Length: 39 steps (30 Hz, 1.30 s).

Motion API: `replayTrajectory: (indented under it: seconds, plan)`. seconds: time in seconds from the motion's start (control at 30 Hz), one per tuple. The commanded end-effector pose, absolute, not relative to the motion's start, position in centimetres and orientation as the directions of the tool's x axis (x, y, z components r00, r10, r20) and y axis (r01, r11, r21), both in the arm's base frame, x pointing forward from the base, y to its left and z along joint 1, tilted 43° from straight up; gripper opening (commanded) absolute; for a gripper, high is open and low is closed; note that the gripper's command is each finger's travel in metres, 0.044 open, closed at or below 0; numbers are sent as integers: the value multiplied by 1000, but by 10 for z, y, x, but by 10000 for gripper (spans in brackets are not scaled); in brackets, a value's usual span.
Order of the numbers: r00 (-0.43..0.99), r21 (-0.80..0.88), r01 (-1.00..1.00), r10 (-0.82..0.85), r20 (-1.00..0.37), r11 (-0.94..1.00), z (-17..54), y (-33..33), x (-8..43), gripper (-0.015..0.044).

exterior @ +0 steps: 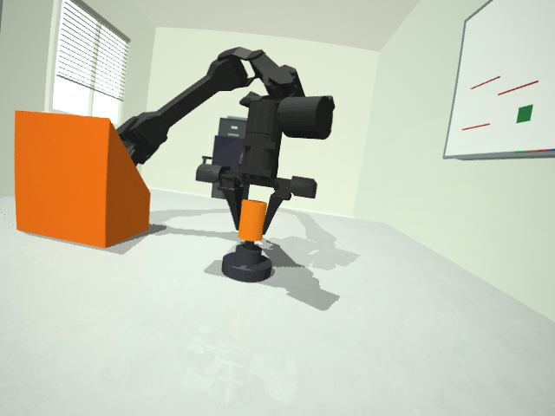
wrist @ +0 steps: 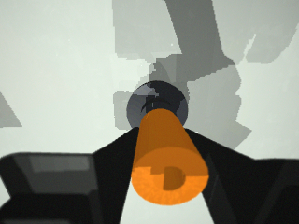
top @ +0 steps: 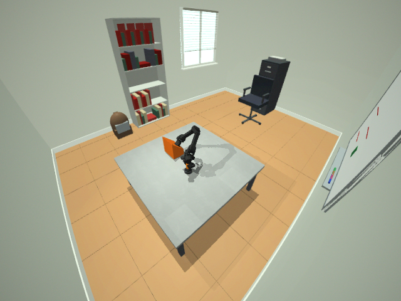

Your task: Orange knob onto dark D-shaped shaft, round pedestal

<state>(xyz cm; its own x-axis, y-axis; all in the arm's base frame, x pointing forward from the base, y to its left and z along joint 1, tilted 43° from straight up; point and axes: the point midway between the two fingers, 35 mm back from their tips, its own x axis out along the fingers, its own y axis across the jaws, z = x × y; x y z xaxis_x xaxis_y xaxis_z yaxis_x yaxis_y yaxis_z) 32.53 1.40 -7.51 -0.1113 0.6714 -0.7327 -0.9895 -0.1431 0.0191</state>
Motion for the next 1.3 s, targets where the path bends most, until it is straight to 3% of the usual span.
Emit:
replayTrajectory:
  seconds: [0.0,0.6,0.83,1.27]
  plan:
    - [-111,7,-988,672,-732,-156,-76,15,325,0]
    - [-111,7,-988,672,-732,-156,-73,12,327,0]
    - [-111,-128,-947,672,-732,-296,-74,13,327,0]
    - [-111,-135,-943,672,-732,-303,-76,15,326,0]
